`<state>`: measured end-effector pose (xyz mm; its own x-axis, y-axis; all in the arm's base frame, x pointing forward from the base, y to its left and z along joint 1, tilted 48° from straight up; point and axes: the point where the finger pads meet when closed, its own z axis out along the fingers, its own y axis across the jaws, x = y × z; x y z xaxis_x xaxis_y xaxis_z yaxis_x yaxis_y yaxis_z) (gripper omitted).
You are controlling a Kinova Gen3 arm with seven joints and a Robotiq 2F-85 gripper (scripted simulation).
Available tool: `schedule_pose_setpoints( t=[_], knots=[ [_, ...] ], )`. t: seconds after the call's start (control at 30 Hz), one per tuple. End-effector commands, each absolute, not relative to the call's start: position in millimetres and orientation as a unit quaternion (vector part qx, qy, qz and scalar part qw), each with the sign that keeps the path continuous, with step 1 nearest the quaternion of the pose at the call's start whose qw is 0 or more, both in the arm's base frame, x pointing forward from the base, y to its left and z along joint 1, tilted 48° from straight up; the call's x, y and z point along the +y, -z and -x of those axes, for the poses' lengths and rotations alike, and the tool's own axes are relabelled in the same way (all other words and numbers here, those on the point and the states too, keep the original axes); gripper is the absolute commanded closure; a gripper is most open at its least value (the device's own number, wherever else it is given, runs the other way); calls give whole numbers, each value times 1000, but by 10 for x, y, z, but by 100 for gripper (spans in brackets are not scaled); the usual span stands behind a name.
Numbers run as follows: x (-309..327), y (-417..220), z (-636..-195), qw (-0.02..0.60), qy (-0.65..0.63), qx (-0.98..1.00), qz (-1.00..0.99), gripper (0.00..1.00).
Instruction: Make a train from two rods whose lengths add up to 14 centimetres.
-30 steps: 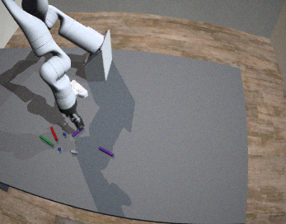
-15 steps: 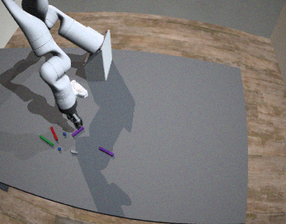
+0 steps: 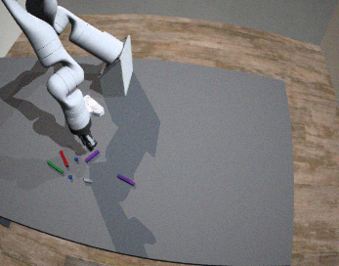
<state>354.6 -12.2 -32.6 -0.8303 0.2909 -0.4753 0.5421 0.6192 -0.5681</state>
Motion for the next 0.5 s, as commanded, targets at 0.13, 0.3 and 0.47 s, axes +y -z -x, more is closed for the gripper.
schedule_pose_setpoints(
  t=[0.13,0.3,0.47],
  knots=[
    [-121,330,-3550,171,367,884,-236,76],
    [-134,342,-3553,171,367,884,-236,76],
    [-158,363,-3557,171,367,883,-236,76]
  ],
)
